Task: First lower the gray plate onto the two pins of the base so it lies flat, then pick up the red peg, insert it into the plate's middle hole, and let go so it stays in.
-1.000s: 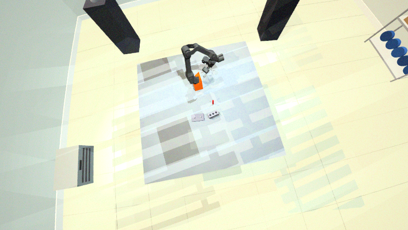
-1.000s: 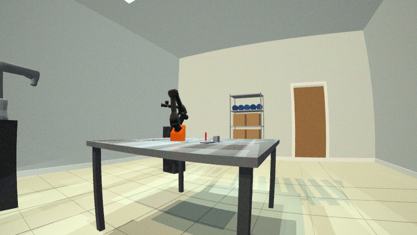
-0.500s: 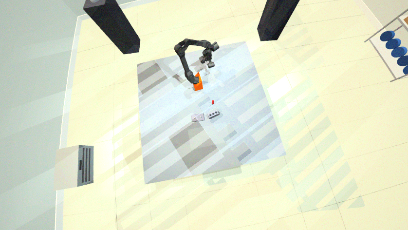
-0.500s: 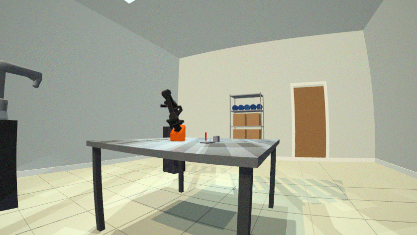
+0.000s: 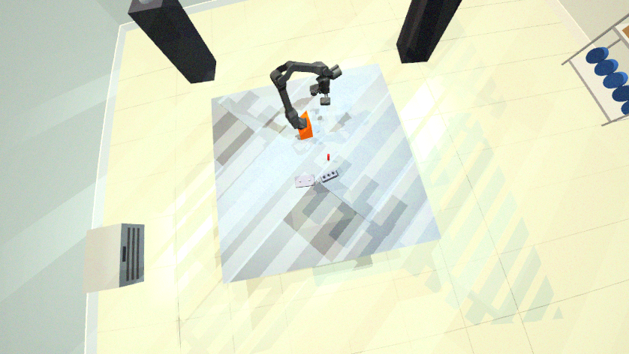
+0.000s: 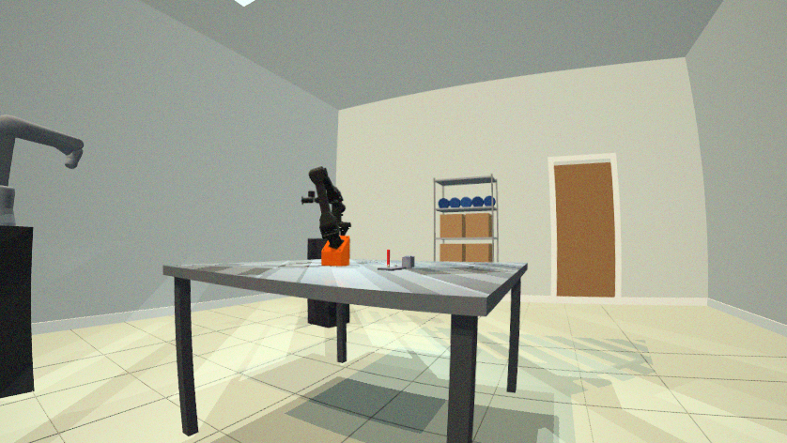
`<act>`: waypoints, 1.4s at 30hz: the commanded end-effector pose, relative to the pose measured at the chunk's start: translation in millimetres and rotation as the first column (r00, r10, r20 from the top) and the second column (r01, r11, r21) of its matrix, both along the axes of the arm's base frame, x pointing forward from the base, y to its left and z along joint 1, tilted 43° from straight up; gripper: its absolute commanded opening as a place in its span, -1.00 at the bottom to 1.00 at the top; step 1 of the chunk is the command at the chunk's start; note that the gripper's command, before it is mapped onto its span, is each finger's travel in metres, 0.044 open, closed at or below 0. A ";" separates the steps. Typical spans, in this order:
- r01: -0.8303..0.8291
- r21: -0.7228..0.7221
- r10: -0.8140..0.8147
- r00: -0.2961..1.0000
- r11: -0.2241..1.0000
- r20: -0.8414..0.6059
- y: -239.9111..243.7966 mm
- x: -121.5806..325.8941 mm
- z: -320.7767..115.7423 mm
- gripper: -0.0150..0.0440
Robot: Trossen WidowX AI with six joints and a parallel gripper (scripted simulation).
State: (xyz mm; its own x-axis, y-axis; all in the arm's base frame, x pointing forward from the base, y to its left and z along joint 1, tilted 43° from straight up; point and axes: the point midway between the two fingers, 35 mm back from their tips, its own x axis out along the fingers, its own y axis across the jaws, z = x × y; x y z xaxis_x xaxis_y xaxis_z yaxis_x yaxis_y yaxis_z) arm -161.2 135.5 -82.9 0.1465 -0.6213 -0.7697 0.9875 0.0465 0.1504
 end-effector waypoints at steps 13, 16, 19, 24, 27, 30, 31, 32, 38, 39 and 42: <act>0.718 0.646 -0.924 -0.012 0.257 0.381 107.0 111.6 8.1 1.00; 0.670 0.736 -0.912 -0.233 0.102 0.338 115.7 130.7 9.7 1.00; 0.585 0.810 -0.857 -0.436 -0.039 0.273 122.9 150.1 11.6 1.00; 0.361 0.904 -0.674 -0.729 -0.228 0.121 128.2 184.6 15.8 1.00; 0.201 0.930 -0.528 -0.849 -0.307 0.010 131.7 204.1 18.0 1.00; 0.031 0.935 -0.365 -0.925 -0.354 -0.107 133.9 223.6 20.4 1.00; -0.026 0.931 -0.307 -0.940 -0.363 -0.146 134.4 230.1 21.2 1.00; -0.084 0.926 -0.249 -0.951 -0.368 -0.185 134.7 236.7 22.1 1.00; -0.417 0.848 0.103 -0.908 -0.328 -0.406 134.0 275.7 27.6 1.00; -0.467 0.828 0.159 -0.884 -0.311 -0.439 133.6 282.2 28.5 1.00; -0.600 0.762 0.315 -0.792 -0.243 -0.523 131.2 301.6 31.1 1.00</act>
